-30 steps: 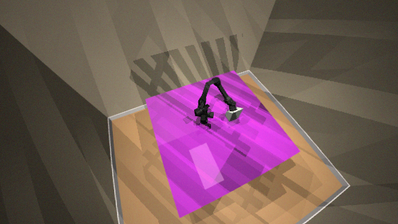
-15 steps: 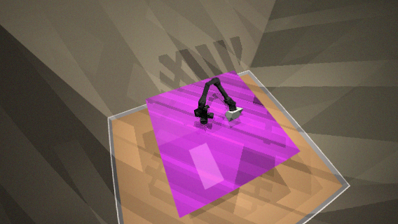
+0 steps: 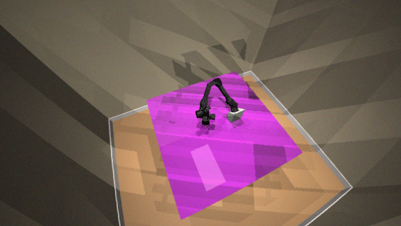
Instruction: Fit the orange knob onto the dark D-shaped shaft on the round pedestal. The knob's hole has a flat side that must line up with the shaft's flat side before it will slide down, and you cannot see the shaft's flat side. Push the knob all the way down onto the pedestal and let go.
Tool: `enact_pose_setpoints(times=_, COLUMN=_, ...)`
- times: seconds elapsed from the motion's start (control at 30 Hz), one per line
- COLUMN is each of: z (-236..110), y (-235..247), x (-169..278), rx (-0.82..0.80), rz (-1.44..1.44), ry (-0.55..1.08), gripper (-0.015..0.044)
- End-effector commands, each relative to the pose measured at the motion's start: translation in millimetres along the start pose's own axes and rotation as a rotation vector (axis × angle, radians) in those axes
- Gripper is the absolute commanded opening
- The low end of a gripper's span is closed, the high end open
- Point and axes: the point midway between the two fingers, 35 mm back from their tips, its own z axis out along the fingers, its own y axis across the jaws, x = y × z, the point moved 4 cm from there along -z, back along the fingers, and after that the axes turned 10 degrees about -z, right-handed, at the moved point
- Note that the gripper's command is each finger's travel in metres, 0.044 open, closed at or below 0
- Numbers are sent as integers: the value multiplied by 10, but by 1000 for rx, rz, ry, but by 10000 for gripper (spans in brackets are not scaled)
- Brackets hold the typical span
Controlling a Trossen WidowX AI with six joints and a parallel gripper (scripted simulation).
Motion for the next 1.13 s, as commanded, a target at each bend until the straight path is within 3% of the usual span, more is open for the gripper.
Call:
enact_pose_setpoints(times=0.0, z=-6, y=-1, x=-1, rx=1, rz=1, ry=0, gripper=184)
enact_pose_setpoints(times=0.33, z=-6, y=-1, x=-1, rx=1, rz=1, ry=0, gripper=440)
enact_pose_setpoints(times=0.53, z=-30, y=-4, x=-5, rx=1, rz=1, ry=-1, gripper=440)
enact_pose_setpoints(times=0.77, z=-946, y=1, x=-11, rx=-1, rz=-2, ry=-4, gripper=440)
enact_pose_setpoints(times=1.1, z=-973, y=-15, x=-50, rx=-1, rz=-1, ry=-4, gripper=440)
